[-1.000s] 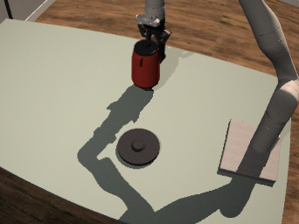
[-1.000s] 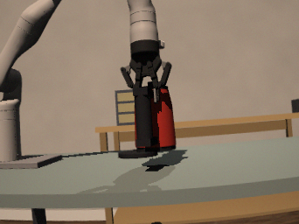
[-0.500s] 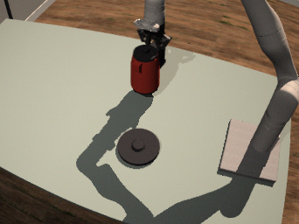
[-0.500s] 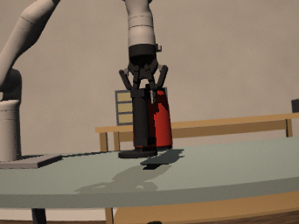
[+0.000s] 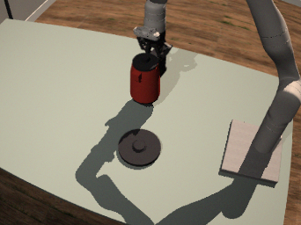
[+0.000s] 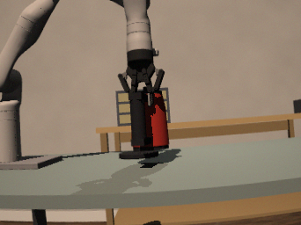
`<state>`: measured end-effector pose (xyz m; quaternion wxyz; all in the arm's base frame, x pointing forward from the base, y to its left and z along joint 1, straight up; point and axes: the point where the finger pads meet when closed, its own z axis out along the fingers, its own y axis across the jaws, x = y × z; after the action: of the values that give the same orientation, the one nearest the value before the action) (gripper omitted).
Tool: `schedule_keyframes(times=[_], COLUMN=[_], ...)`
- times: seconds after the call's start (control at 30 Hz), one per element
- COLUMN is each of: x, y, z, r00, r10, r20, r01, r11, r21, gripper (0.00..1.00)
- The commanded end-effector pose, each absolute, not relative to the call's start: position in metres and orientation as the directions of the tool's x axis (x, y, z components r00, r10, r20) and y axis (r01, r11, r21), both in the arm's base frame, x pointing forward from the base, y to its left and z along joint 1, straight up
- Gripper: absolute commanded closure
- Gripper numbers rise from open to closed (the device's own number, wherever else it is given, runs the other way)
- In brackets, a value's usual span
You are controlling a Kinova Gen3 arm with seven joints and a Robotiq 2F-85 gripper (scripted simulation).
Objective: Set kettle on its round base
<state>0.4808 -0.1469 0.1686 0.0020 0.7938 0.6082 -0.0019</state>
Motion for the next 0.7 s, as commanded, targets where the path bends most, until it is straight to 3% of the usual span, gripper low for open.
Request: schedule_keyframes(times=[0.0, 0.67], x=[0.480, 0.467], y=[-0.132, -0.068], z=[0.172, 0.172], r00=[0.247, 0.247], r10=[0.969, 0.969], r20=[-0.005, -0.005], r01=[0.969, 0.969], r11=[-0.247, -0.247], r21=[0.006, 0.006], gripper=[1.00, 1.00])
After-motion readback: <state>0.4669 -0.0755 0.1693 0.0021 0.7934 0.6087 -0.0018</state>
